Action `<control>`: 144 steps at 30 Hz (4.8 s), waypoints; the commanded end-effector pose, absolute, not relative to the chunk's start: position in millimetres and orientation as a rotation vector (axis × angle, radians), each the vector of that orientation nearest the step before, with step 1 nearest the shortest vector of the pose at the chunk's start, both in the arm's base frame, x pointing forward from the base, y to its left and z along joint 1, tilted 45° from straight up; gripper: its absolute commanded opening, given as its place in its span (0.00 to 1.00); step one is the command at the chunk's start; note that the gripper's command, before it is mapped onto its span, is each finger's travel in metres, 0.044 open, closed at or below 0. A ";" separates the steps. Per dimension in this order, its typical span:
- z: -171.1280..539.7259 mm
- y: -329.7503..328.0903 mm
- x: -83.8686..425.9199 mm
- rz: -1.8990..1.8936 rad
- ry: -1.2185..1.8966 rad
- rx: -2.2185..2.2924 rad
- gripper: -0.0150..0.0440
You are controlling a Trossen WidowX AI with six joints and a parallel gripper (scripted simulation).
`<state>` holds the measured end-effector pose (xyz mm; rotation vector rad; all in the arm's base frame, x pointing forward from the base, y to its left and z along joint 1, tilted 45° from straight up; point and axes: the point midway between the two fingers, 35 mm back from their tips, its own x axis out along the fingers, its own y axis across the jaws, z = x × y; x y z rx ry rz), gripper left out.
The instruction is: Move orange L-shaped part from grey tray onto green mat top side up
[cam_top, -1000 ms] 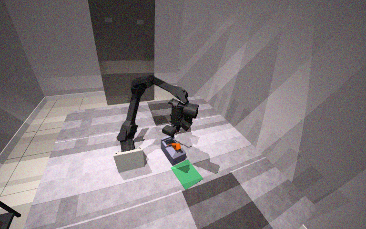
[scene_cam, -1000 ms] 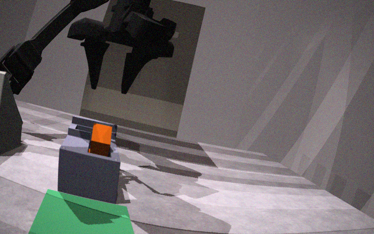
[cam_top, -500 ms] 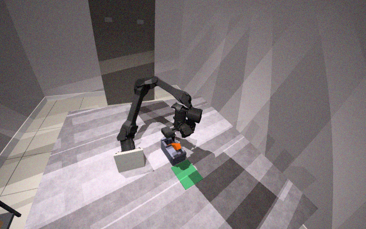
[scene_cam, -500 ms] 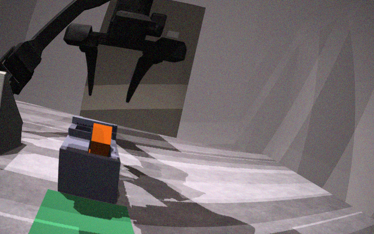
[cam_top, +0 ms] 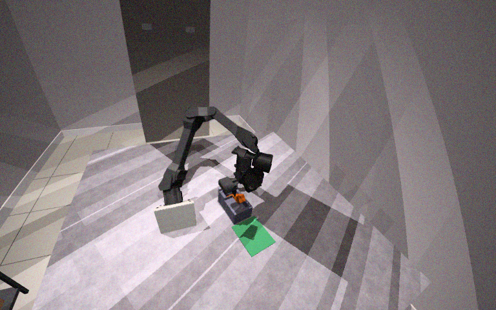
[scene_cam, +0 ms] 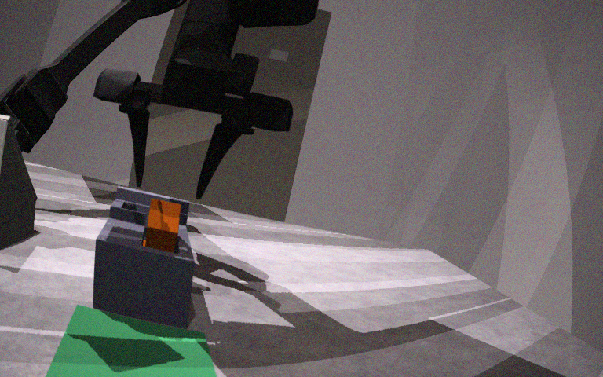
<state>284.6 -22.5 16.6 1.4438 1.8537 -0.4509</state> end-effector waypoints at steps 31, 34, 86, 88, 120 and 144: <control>-8.8 3.2 280.0 -0.448 1.857 1.444 0.44; -8.8 3.2 280.0 -0.448 1.857 1.444 0.41; 35.3 -37.9 286.1 -0.450 1.863 1.444 0.25; 37.6 -40.1 286.4 -0.450 1.863 1.444 0.25; 36.2 -75.9 296.7 -0.452 1.861 1.443 0.25; -37.0 -150.3 323.4 -0.454 1.855 1.438 0.25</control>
